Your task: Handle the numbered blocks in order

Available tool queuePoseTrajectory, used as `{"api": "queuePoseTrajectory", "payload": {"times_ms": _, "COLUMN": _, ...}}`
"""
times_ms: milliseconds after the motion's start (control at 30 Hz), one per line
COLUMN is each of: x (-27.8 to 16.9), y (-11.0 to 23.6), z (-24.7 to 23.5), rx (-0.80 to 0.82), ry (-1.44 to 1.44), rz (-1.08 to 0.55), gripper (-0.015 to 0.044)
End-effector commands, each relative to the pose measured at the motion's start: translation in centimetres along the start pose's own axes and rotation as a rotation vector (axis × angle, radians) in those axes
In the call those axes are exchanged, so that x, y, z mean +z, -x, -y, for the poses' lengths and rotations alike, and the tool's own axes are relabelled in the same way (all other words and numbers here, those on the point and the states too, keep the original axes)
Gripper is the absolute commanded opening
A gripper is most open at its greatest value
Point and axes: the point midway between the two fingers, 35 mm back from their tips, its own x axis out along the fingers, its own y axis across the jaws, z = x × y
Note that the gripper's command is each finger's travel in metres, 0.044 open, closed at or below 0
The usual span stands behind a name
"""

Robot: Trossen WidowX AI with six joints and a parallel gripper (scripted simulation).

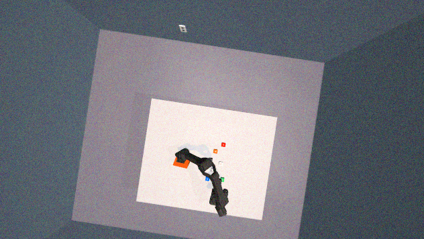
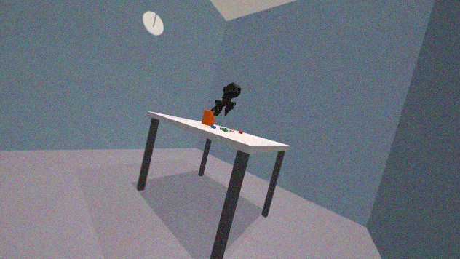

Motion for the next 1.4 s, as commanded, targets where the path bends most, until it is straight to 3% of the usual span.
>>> {"api": "queuePoseTrajectory", "payload": {"times_ms": 0, "x": -4.1, "y": 0.1, "z": 0.2, "rx": -0.004, "ry": 0.001, "rz": 0.004, "gripper": 0.0400}}
{"api": "queuePoseTrajectory", "payload": {"times_ms": 233, "x": -6.6, "y": -0.4, "z": 0.1, "rx": -0.006, "ry": 0.015, "rz": 0.005, "gripper": 0.0400}}
{"api": "queuePoseTrajectory", "payload": {"times_ms": 433, "x": -6.5, "y": -8.0, "z": 0.0, "rx": -0.003, "ry": 0.017, "rz": 0.006, "gripper": 0.0400}}
{"api": "queuePoseTrajectory", "payload": {"times_ms": 1367, "x": -6.5, "y": -11.5, "z": 0.0, "rx": -0.001, "ry": 0.017, "rz": 0.006, "gripper": 0.0400}}
